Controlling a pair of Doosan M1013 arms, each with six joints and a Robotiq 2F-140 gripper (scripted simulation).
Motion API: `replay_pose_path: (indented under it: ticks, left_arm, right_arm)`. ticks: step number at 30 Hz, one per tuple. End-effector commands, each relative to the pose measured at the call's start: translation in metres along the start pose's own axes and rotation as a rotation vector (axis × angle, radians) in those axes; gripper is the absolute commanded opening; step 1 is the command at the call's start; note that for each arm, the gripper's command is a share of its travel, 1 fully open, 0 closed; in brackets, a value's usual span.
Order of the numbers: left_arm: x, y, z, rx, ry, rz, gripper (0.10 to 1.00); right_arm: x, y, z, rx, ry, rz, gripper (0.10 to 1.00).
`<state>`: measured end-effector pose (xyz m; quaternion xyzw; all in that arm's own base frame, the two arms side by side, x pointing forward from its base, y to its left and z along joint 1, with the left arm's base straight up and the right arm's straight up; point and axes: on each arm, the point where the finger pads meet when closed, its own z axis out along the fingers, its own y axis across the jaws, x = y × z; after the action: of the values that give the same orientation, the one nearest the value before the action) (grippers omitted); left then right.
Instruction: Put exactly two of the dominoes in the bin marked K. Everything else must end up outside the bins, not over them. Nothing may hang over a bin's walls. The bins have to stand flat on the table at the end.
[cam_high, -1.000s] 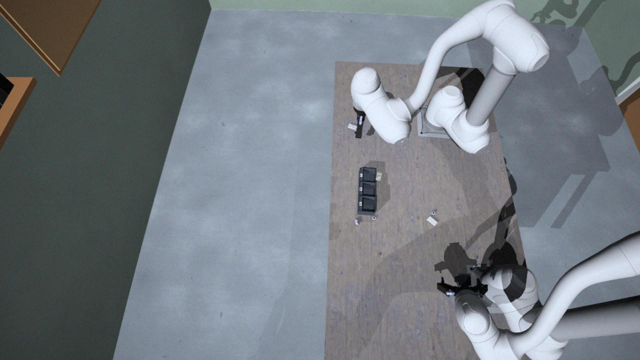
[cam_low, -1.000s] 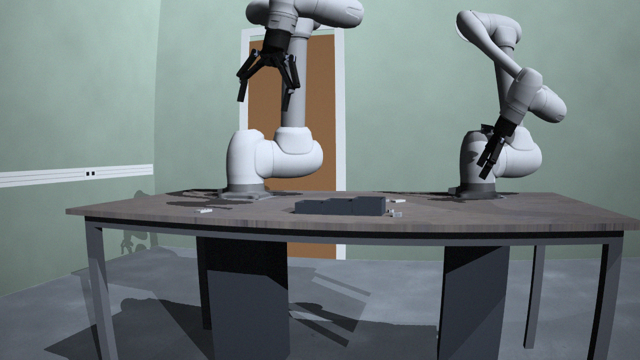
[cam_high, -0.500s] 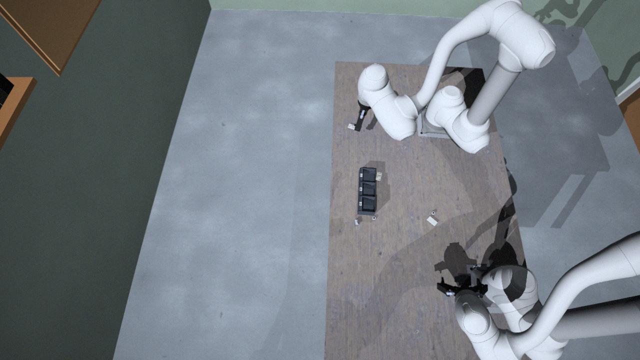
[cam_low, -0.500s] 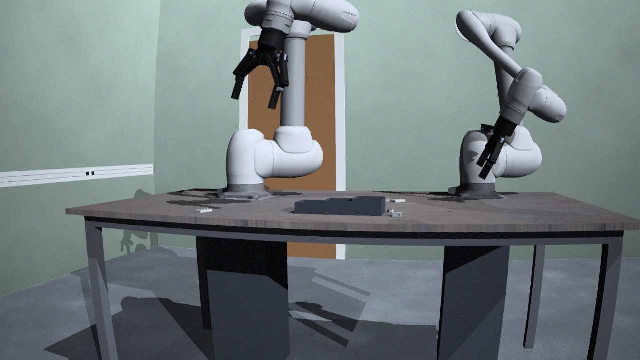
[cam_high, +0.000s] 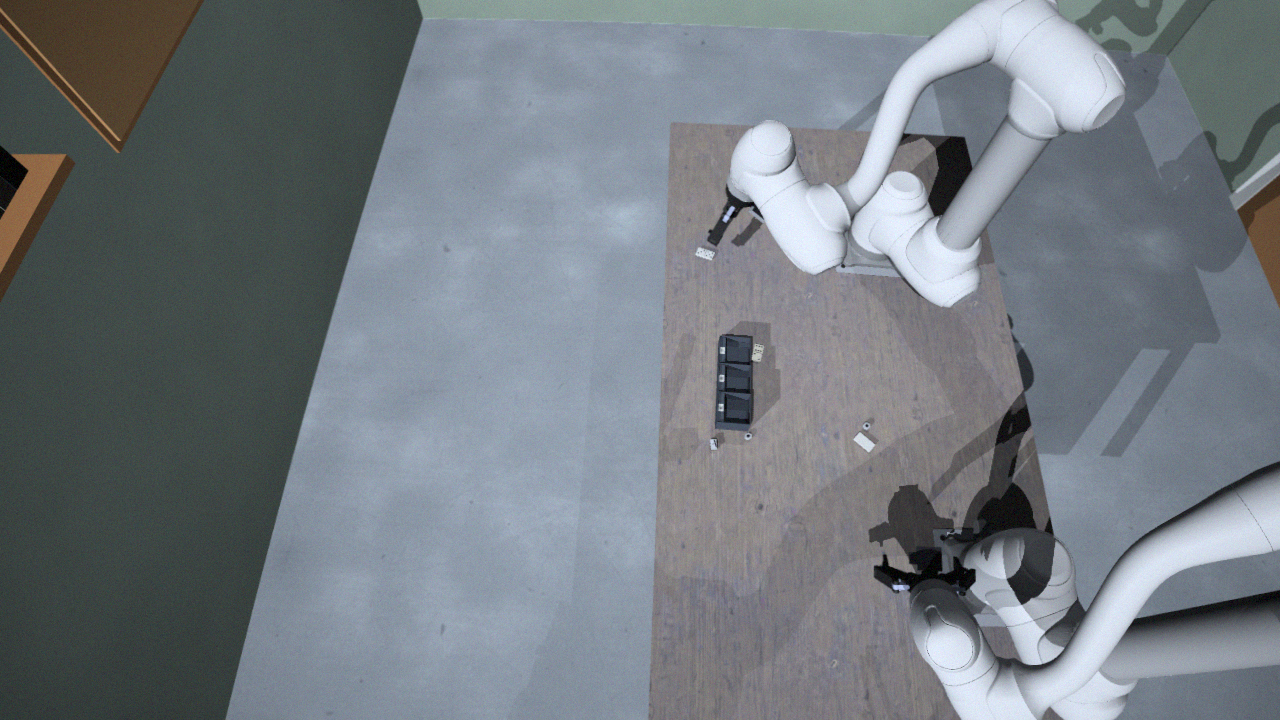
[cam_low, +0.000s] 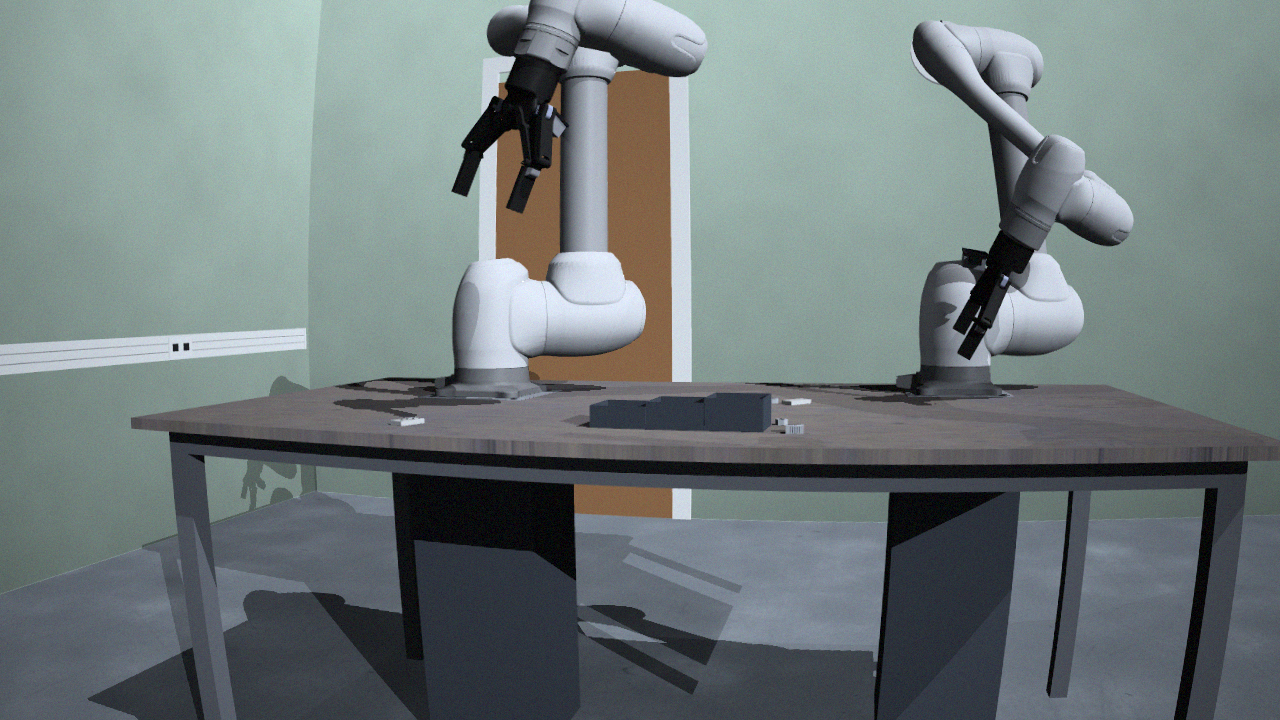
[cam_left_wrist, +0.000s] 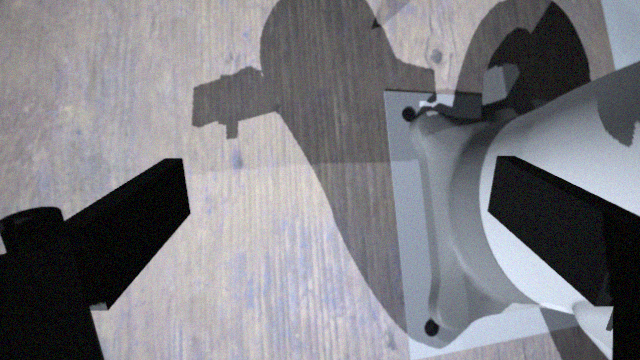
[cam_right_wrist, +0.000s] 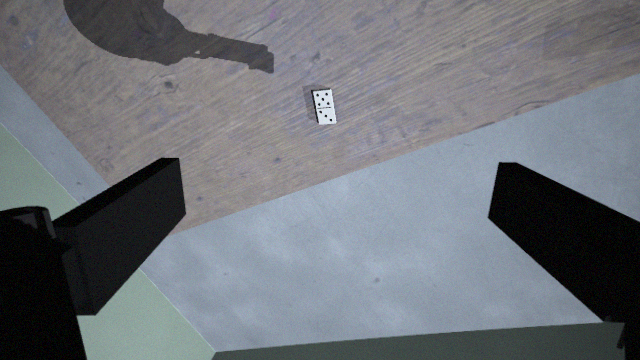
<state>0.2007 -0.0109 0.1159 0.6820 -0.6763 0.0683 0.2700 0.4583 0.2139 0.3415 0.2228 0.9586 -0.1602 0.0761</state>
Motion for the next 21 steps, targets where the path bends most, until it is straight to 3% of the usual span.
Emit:
replay_pose_path:
  ticks: [1,21]
  left_arm:
    - [0.000,0.000,0.000,0.000,0.000,0.000,1.000]
    - [0.000,0.000,0.000,0.000,0.000,0.000,1.000]
  right_arm:
    - [-0.004,-0.016,0.000,0.005,-0.036,0.085,1.000]
    - [-0.018,-0.072,0.001,0.001,-0.165,0.426,1.000]
